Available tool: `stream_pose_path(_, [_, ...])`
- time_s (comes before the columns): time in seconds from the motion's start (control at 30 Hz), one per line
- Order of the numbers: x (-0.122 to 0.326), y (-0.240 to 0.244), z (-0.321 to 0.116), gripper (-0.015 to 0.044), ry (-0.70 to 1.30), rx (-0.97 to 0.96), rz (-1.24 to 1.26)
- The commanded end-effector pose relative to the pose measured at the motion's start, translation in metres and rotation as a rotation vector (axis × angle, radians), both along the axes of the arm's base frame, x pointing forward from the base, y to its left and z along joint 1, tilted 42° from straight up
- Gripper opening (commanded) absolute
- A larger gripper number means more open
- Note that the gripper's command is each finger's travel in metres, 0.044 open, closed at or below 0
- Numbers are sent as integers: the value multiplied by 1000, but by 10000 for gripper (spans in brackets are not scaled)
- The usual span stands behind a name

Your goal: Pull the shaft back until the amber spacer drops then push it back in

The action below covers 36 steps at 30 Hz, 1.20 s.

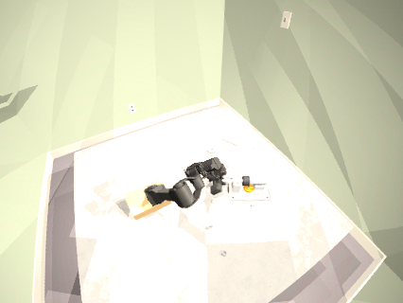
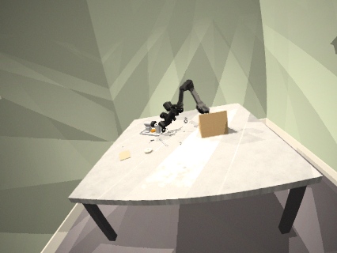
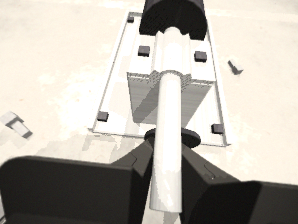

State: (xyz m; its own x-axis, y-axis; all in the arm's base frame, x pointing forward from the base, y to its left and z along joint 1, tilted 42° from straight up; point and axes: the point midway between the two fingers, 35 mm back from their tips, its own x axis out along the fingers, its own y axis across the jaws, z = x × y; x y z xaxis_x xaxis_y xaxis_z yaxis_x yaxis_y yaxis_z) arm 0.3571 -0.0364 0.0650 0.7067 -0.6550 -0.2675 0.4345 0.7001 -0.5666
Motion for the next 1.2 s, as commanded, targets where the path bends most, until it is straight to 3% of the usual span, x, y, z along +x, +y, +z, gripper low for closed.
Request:
stream_pose_path(0.0, [2,-1,2,0,-4,-1,-3])
stream_pose_path(1.17, [11,-3,6,0,-4,-1,-3])
